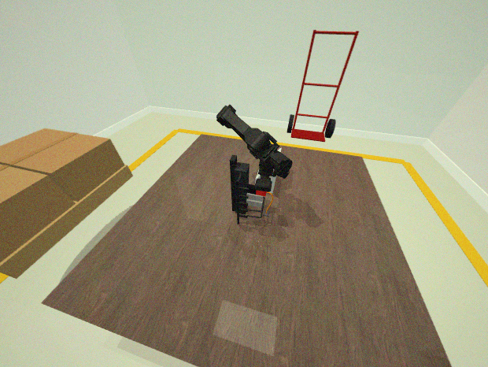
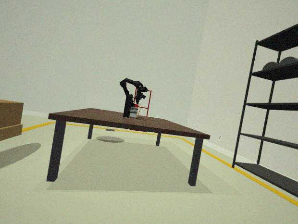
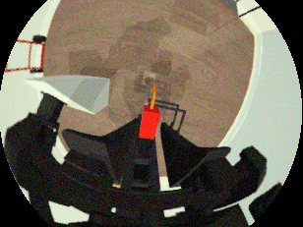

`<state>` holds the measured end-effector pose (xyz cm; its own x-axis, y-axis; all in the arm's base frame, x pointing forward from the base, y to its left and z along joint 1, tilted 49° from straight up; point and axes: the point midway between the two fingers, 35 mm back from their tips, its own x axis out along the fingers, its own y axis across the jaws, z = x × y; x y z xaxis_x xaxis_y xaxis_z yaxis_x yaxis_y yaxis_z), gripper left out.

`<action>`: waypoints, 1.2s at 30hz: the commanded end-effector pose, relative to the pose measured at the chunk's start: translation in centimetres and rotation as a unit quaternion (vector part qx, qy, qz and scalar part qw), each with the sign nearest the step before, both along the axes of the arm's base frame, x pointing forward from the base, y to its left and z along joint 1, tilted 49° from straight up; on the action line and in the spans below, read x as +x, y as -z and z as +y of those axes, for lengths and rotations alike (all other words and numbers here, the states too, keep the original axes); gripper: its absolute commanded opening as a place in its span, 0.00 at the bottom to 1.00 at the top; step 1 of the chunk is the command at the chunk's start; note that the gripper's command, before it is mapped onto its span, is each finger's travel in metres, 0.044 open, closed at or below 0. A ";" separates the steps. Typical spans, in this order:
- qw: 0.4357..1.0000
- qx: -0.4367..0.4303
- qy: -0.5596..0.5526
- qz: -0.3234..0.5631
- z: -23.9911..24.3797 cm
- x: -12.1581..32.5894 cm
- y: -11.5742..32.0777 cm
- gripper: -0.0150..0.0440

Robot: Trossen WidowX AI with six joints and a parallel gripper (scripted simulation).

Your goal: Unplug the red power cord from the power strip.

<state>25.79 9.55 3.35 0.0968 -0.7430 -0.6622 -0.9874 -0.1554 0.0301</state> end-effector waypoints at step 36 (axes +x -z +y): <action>1.000 -0.001 0.000 0.001 -0.8 0.1 0.6 0.25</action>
